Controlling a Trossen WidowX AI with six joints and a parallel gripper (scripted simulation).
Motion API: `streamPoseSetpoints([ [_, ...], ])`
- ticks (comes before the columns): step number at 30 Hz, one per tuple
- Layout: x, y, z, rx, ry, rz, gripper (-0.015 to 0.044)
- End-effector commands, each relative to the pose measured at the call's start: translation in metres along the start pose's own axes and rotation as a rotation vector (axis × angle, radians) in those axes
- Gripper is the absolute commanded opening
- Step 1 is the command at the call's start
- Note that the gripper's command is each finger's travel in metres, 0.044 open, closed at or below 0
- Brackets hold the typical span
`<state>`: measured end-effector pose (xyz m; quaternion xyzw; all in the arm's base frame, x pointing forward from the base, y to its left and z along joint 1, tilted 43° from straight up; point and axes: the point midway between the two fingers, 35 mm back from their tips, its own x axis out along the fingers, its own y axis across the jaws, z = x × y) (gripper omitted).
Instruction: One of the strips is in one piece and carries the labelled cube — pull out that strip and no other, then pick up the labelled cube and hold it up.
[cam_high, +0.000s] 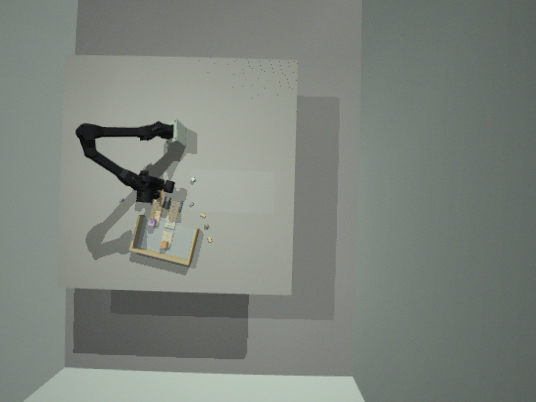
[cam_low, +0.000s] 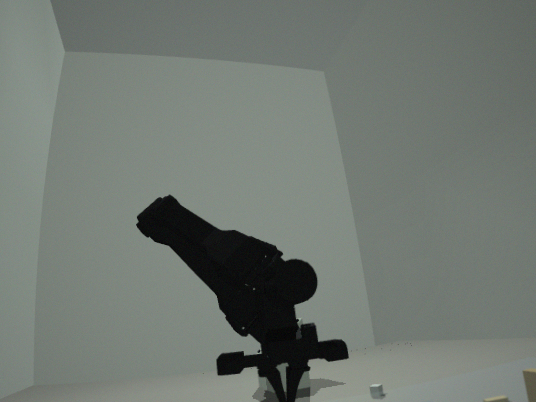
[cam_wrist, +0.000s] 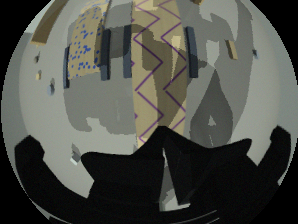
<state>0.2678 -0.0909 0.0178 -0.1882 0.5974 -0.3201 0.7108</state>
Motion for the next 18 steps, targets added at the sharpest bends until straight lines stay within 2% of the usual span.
streamPoseSetpoints([
  [1, 0.004, 0.000, -0.014, -0.010, 0.024, -0.005, 0.0000],
  [18, 0.004, 0.000, -0.040, -0.011, 0.025, -0.005, 0.0000],
])
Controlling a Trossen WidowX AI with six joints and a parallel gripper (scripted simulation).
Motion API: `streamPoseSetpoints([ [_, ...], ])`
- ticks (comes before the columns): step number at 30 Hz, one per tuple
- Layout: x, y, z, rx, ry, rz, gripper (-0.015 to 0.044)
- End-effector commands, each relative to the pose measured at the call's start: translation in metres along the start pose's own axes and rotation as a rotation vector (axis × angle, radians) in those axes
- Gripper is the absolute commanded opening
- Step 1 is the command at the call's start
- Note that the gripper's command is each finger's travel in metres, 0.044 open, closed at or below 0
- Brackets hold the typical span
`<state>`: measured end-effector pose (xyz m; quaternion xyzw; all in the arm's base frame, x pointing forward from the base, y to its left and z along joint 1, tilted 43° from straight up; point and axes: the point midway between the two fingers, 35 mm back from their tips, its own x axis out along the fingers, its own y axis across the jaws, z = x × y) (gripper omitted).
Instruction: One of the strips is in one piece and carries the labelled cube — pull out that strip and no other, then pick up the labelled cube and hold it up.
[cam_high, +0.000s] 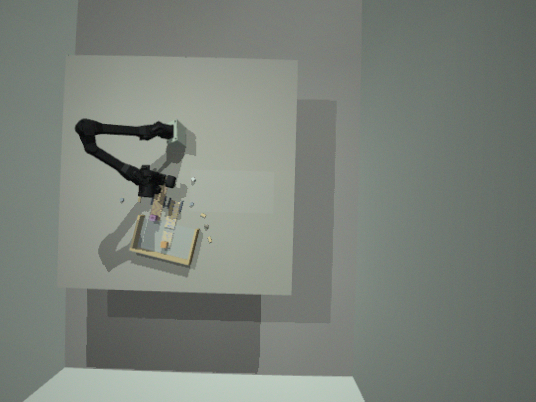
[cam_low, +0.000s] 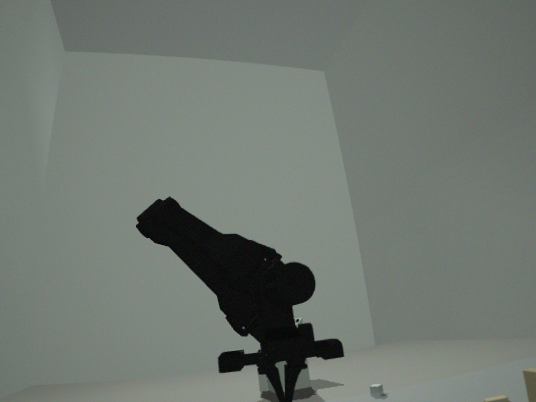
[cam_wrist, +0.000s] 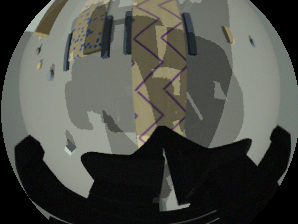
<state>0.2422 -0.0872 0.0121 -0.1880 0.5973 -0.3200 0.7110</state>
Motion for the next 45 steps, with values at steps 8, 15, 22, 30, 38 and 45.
streamPoseSetpoints([
  [8, 0.004, 0.000, -0.025, -0.012, 0.026, -0.006, 0.0000],
  [15, 0.004, 0.000, -0.034, -0.012, 0.027, -0.006, 0.0000],
  [22, 0.004, 0.000, -0.045, -0.012, 0.027, -0.006, 0.0000],
  [30, 0.003, 0.000, -0.055, -0.013, 0.027, -0.006, 0.0000],
  [38, 0.003, 0.000, -0.055, -0.013, 0.027, -0.006, 0.0000],
  [45, 0.003, 0.000, -0.055, -0.013, 0.027, -0.006, 0.0000],
])
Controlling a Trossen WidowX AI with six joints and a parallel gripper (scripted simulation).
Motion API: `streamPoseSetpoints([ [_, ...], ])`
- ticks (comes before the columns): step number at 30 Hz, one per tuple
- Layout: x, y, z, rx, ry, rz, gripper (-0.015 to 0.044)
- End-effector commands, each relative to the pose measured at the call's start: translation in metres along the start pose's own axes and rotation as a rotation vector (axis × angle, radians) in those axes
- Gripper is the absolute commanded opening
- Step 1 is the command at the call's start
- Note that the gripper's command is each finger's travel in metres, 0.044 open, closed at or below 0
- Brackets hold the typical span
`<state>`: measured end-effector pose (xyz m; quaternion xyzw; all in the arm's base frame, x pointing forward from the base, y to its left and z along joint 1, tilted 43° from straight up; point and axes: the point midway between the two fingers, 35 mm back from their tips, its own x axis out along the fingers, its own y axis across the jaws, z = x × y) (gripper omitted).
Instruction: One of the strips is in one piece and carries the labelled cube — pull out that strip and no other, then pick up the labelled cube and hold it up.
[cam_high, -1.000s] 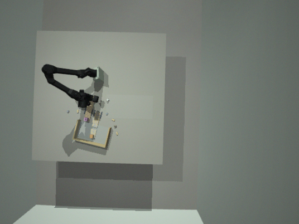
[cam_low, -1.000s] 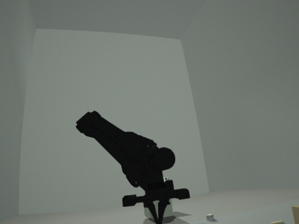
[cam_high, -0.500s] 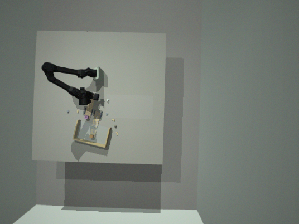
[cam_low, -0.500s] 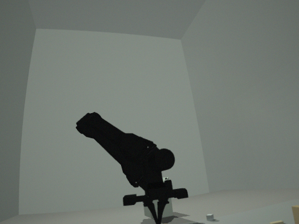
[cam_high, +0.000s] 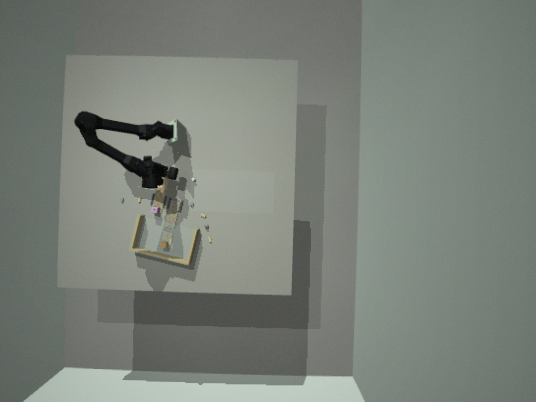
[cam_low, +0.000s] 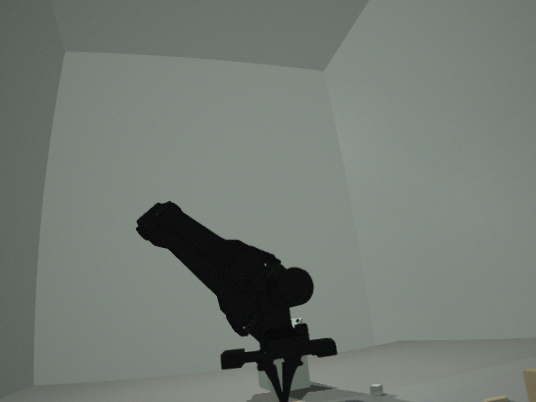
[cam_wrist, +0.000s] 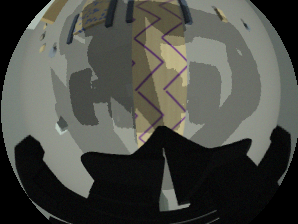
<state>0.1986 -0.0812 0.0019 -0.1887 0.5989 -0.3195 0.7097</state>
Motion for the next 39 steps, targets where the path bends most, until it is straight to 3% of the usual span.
streamPoseSetpoints([
  [1, 0.004, -0.001, -0.009, -0.010, 0.024, -0.005, 0.0000],
  [19, 0.004, -0.001, -0.009, -0.010, 0.024, -0.005, 0.0000],
  [25, -0.040, 0.001, 0.002, -0.009, 0.023, -0.002, 0.0000],
  [28, -0.042, 0.001, 0.002, -0.009, 0.024, -0.003, 0.0000],
  [39, -0.042, 0.000, 0.048, -0.017, 0.022, -0.003, 0.0289],
])
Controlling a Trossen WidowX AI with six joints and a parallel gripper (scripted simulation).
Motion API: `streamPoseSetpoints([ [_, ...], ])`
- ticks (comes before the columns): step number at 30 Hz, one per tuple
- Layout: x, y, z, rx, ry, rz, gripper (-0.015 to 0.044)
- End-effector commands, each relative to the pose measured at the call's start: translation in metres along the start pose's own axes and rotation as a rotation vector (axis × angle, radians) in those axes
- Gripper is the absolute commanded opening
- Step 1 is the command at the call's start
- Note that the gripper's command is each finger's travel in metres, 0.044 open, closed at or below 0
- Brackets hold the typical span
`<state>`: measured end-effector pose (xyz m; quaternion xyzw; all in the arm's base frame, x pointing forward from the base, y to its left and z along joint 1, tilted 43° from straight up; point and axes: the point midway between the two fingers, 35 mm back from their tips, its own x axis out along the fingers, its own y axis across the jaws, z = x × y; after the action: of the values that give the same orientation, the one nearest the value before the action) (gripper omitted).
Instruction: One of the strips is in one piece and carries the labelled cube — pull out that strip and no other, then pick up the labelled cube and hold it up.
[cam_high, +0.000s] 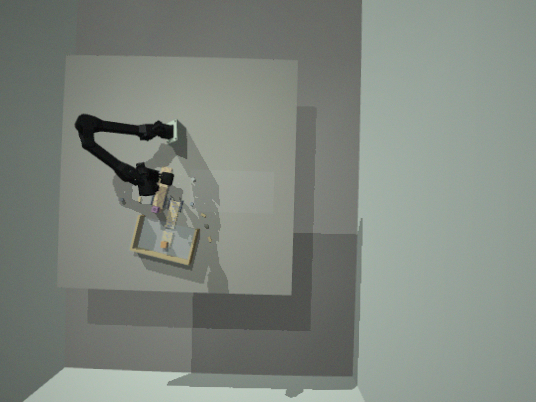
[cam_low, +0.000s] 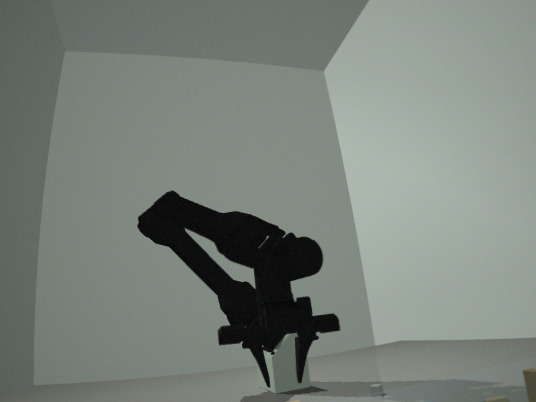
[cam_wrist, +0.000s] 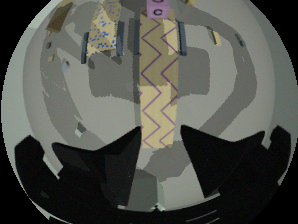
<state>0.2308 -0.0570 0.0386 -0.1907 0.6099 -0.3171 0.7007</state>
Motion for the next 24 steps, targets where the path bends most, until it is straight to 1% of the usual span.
streamPoseSetpoints([
  [1, -0.002, -0.001, 0.015, -0.001, -0.002, -0.003, 0.0315],
  [6, -0.004, -0.001, 0.034, 0.000, -0.003, -0.003, 0.0440],
  [24, -0.013, -0.002, 0.101, 0.002, -0.006, -0.002, 0.0440],
])
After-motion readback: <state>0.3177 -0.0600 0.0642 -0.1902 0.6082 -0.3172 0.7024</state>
